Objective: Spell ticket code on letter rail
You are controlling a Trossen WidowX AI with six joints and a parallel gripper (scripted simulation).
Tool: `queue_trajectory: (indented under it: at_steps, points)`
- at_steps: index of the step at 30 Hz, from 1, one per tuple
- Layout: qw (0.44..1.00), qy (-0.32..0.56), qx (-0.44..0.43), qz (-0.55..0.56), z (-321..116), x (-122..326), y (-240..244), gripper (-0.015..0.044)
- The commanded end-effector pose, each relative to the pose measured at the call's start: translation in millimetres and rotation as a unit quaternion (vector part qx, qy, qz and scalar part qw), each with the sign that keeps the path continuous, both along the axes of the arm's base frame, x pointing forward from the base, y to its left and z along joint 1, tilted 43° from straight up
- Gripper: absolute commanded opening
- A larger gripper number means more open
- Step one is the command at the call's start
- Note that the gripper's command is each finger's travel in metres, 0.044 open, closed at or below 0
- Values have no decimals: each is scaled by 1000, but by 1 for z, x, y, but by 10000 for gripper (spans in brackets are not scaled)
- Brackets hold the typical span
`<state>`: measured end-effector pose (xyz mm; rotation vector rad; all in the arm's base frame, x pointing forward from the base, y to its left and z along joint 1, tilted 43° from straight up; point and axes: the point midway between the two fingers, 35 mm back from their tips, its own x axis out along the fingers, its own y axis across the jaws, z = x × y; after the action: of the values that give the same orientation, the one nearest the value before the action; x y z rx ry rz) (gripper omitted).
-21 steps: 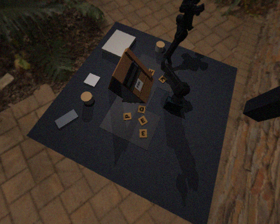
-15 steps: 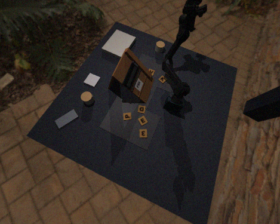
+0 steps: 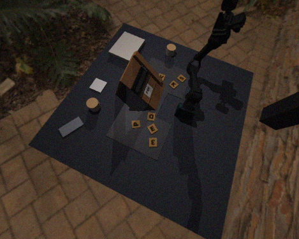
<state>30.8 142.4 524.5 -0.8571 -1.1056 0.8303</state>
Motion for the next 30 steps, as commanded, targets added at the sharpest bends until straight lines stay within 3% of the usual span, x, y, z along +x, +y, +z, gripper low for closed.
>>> queue_trajectory:
  at_steps: [1,9,16,22,30]
  points:
    - [992,83,-74,-53,-60,8,46,440]
    - [950,222,-140,-167,-155,47,83,440]
    - [880,333,-161,-300,-246,96,79,440]
    - [789,415,-144,-429,-323,135,44,440]
    - [637,481,-78,-598,-412,161,-40,440]
